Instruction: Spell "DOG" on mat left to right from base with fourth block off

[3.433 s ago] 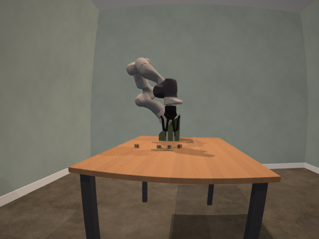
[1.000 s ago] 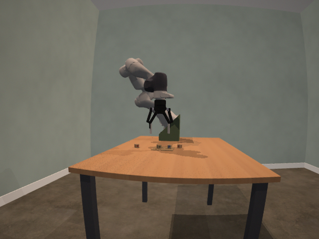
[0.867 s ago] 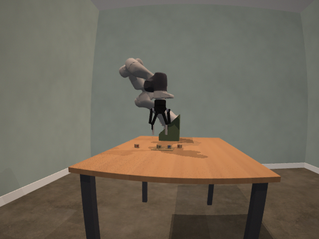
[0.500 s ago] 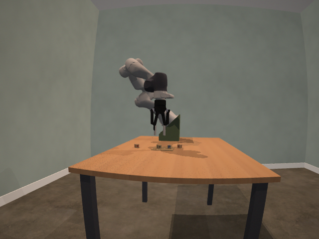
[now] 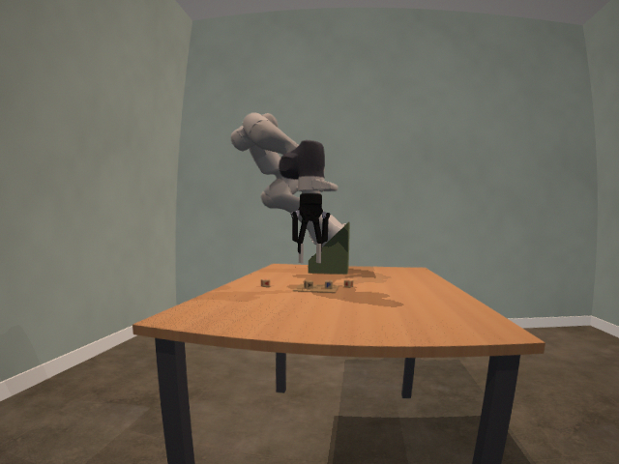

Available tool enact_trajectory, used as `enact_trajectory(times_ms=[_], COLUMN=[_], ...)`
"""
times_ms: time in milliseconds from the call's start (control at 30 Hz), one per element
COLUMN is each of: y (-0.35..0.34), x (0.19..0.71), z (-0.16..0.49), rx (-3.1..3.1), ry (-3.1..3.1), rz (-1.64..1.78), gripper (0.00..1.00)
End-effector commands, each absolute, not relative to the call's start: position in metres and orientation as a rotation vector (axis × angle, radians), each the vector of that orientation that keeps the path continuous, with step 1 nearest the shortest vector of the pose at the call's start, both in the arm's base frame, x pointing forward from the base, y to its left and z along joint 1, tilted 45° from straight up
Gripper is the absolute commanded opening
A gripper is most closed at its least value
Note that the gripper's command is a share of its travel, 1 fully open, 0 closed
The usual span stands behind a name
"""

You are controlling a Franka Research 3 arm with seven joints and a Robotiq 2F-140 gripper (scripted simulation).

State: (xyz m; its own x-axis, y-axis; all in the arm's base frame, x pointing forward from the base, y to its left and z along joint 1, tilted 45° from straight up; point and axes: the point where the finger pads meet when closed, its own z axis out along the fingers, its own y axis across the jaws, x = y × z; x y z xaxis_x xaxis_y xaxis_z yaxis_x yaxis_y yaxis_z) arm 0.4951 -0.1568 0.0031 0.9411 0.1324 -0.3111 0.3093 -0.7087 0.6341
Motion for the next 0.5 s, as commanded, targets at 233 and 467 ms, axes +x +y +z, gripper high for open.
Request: enact_trajectory(times_ms=[233, 467], y=[-0.1585, -0.1606], x=[0.4942, 0.4938], z=[0.0031, 0.0010], rx=[2.355, 2.355], ry=[0.322, 0.323], rz=[-0.322, -0.322], gripper=[0.37, 0.37])
